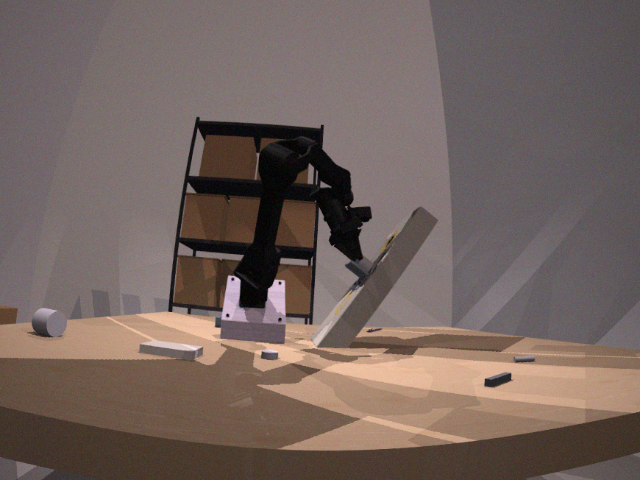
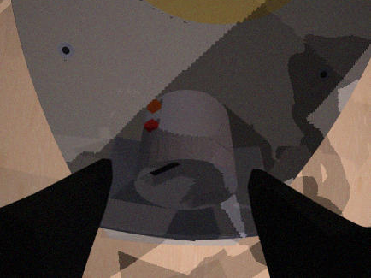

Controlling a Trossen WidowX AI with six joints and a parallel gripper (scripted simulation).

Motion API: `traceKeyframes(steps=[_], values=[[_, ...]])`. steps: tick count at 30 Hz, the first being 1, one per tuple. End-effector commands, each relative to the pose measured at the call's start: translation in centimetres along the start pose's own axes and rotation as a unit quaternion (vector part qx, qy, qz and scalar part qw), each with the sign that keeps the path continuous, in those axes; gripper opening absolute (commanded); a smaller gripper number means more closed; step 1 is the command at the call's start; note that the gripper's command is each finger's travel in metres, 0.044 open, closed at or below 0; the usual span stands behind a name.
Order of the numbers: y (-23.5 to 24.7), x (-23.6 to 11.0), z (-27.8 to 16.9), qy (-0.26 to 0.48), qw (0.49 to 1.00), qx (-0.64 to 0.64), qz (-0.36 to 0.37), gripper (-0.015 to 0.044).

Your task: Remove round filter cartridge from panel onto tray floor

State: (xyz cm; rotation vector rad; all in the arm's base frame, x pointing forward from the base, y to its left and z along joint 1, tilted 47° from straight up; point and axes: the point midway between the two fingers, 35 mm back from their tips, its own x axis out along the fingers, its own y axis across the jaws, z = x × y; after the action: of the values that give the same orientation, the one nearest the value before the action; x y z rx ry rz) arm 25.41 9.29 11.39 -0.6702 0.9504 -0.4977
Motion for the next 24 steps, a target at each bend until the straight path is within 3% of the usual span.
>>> traceKeyframes(steps=[1, 7, 9, 19, 24], values=[[-0.12, 0.69, -0.08, -0.001, 1.000, -0.003, -0.003, 0.0305], [-0.20, 1.39, -0.11, -0.001, 1.000, -0.003, -0.004, 0.0305], [-0.12, 1.06, -0.04, 0.000, 1.000, 0.000, -0.002, 0.0252], [-0.12, 1.06, -0.04, 0.000, 1.000, 0.000, -0.002, 0.0186], [-0.12, 0.96, 0.18, 0.000, 1.000, 0.000, -0.002, 0.0054]])
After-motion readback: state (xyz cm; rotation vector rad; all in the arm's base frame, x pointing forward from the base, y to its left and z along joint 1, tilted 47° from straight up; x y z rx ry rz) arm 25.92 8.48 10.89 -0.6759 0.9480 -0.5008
